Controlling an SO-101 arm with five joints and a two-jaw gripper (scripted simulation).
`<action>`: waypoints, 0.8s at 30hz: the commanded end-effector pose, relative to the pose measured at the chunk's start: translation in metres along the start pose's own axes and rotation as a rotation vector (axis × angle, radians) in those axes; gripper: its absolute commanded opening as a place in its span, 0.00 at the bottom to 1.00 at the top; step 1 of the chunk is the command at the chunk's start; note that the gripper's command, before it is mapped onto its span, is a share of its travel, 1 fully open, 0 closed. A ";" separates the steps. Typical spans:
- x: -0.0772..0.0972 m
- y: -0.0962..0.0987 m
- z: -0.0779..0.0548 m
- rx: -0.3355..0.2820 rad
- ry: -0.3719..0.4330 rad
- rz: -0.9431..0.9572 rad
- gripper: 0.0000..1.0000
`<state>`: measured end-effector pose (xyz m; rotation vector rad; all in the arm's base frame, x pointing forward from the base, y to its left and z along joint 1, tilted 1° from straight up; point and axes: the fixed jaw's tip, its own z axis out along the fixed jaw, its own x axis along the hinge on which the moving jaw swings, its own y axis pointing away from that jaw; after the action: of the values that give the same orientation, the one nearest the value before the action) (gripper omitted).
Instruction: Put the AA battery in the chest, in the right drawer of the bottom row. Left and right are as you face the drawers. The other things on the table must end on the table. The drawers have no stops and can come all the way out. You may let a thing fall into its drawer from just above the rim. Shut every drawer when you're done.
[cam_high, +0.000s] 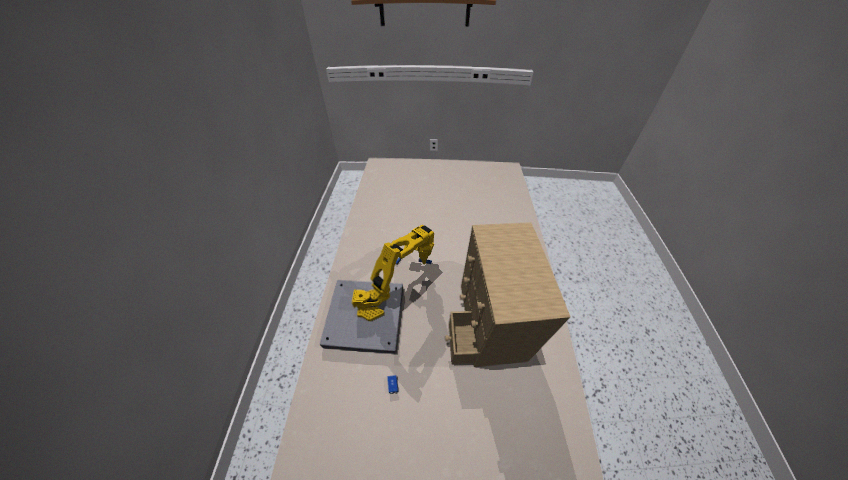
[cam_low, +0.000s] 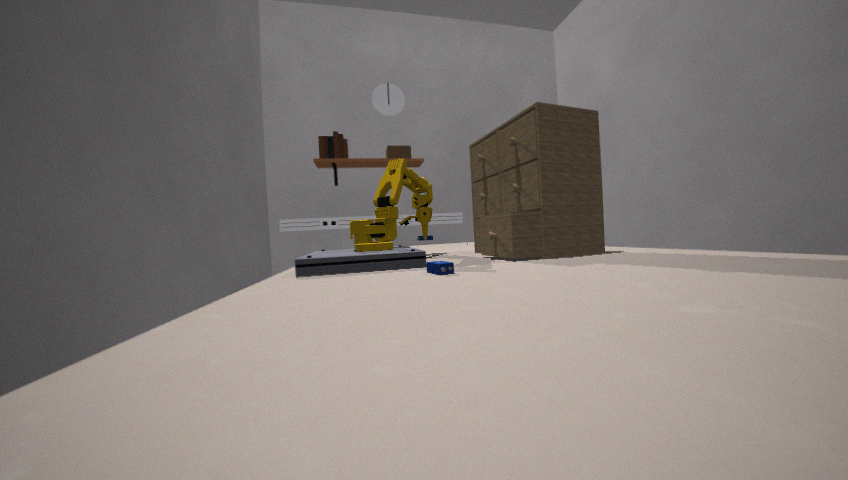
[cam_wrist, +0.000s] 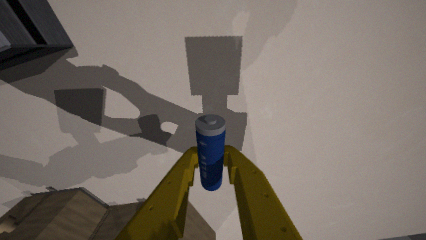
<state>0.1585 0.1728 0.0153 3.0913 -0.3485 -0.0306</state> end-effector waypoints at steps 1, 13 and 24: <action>0.002 -0.003 -0.007 0.023 0.011 -0.003 0.00; 0.010 0.011 -0.009 0.024 0.013 -0.143 0.00; 0.017 0.028 -0.010 0.025 0.016 -0.300 0.00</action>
<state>0.1680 0.1471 0.0233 3.1211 0.0588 -0.0312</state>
